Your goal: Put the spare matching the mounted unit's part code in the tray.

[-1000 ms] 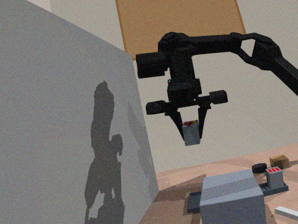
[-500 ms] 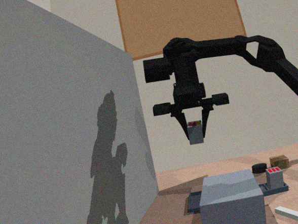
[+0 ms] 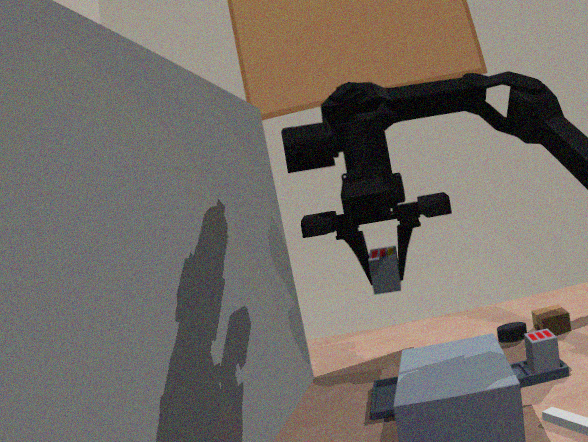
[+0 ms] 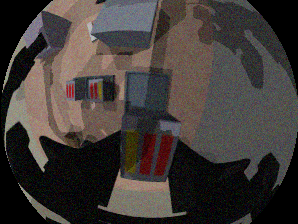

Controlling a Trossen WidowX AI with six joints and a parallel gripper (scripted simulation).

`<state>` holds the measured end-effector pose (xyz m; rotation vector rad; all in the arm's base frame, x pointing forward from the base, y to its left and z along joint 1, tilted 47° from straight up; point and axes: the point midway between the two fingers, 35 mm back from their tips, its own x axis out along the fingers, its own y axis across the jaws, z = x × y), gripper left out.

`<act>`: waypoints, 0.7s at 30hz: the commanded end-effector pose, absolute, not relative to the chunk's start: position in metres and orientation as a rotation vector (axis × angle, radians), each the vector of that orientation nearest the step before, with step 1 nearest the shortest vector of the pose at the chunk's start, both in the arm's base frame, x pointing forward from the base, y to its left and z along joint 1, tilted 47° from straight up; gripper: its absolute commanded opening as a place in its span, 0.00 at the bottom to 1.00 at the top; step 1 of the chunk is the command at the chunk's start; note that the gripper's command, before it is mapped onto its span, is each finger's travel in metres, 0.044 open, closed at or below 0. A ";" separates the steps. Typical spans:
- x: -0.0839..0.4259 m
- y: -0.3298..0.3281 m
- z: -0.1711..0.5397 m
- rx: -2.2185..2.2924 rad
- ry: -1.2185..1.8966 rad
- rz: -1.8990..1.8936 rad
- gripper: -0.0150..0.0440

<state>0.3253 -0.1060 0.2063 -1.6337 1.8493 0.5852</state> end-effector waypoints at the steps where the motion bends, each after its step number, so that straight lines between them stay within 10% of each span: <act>1: 0.325 -0.110 0.203 -1.638 1.854 0.589 0.25; 21: 0.326 -0.122 0.191 -1.634 1.856 0.593 0.25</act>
